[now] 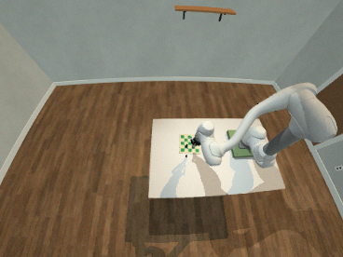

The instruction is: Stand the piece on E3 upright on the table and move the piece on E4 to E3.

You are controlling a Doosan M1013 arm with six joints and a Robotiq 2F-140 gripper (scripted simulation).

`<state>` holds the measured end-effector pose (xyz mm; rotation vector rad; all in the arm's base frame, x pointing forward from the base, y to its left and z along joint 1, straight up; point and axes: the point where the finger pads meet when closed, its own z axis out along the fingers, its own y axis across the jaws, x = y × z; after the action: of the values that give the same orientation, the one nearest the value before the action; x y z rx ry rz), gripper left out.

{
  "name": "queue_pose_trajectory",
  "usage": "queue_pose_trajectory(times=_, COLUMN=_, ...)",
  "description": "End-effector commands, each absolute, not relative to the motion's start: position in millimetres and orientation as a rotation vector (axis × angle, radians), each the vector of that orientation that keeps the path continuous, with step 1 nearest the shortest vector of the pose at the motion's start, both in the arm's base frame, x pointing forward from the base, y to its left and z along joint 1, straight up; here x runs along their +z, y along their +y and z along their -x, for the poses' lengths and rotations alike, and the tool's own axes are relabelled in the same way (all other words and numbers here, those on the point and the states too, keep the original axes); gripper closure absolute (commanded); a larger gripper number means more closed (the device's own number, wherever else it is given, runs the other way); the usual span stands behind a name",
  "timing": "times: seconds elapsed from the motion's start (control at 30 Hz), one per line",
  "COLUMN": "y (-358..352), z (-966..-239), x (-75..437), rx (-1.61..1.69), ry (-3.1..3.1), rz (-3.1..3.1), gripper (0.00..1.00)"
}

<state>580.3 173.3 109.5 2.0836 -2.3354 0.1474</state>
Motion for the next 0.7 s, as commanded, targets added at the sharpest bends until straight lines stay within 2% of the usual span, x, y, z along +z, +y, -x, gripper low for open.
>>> queue_pose_trajectory(times=0.0, y=173.5, z=-583.3, x=109.7, rx=0.121, ry=-2.025, rz=-2.390, gripper=1.00)
queue_pose_trajectory(times=0.33, y=173.8, z=-588.3, x=110.0, rx=0.153, ry=-1.416, rz=-2.773, gripper=1.00)
queue_pose_trajectory(times=0.37, y=173.9, z=-588.8, x=110.0, rx=0.159, ry=-1.178, rz=-2.873, gripper=1.00)
queue_pose_trajectory(times=0.67, y=174.2, z=-593.1, x=110.3, rx=0.176, ry=-0.438, rz=-3.046, gripper=1.00)
